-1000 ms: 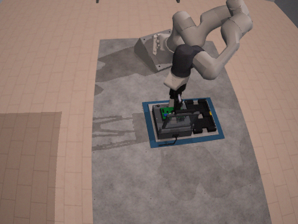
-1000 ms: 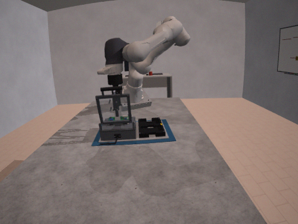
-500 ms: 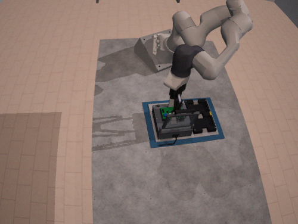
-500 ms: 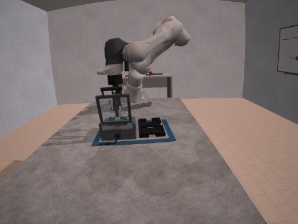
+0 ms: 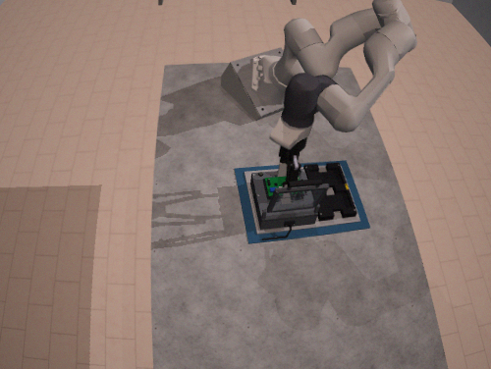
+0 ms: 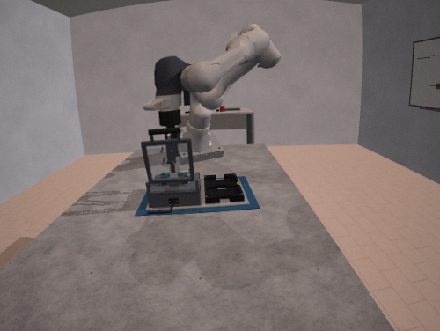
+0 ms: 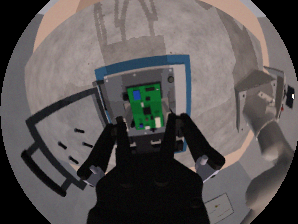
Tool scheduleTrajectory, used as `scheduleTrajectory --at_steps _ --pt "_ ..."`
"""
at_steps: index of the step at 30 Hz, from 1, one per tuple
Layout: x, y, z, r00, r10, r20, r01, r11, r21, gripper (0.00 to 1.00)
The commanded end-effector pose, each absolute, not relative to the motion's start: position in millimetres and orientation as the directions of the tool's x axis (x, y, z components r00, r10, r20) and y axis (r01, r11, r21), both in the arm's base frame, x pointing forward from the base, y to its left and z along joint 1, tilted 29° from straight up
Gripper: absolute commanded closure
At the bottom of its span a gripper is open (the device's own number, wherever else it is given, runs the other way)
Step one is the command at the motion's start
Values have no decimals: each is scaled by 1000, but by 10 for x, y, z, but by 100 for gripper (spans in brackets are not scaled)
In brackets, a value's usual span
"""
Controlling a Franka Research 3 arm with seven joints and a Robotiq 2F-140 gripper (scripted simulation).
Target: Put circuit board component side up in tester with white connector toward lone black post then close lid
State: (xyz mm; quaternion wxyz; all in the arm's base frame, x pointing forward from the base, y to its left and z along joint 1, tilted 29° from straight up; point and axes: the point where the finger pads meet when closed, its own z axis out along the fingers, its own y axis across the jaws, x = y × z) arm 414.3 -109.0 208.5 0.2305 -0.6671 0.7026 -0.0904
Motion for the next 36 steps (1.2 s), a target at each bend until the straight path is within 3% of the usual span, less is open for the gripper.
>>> scheduleTrajectory --at_steps 1,36 --pt "4167 -1092 2096 -7 -979 -205 -894 98 -438 54" --pt "4182 -1086 2067 -7 -979 -205 -894 98 -438 54"
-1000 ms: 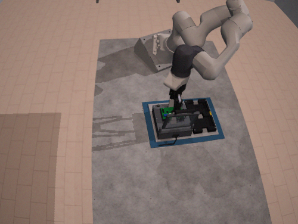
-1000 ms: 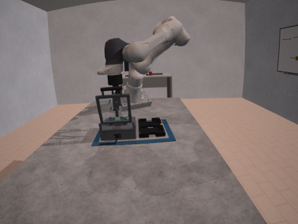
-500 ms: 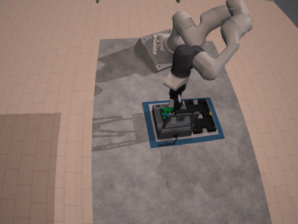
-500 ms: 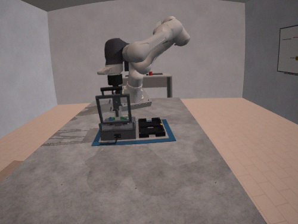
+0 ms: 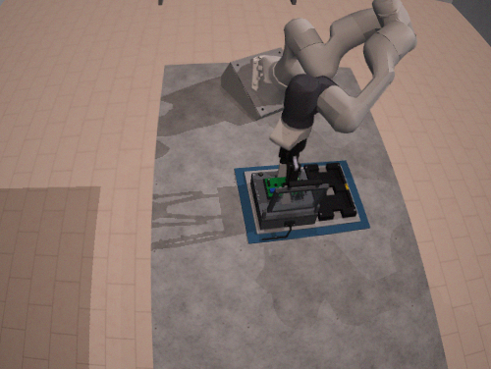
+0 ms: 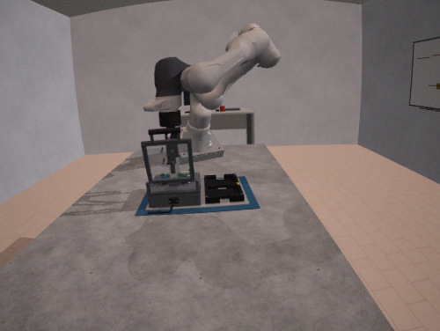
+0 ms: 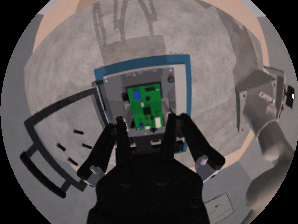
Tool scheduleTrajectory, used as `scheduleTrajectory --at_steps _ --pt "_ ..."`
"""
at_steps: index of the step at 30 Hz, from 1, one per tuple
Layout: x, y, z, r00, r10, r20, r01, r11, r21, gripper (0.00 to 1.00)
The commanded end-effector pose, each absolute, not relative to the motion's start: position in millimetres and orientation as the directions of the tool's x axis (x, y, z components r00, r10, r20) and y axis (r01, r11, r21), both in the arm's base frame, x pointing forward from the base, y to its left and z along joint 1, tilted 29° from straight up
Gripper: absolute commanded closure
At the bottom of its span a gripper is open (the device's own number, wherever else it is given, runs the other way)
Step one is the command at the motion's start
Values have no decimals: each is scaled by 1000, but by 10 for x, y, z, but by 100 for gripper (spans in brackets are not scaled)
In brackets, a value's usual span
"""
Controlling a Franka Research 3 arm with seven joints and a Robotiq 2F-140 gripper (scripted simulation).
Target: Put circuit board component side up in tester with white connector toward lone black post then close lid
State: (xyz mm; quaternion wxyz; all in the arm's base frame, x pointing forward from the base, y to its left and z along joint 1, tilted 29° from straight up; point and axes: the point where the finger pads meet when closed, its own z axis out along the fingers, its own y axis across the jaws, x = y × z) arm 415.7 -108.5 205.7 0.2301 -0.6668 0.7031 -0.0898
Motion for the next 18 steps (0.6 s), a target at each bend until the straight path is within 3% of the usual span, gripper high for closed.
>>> scheduleTrajectory --at_steps 1,4,5,18 --pt "4182 -1085 2067 -7 -979 -205 -894 98 -438 54" --pt "4182 -1085 2066 -7 -979 -205 -894 98 -438 54" --pt "4182 -1085 2066 -7 -979 -205 -894 98 -438 42" --pt "4182 -1085 2066 -7 -979 -205 -894 98 -438 42"
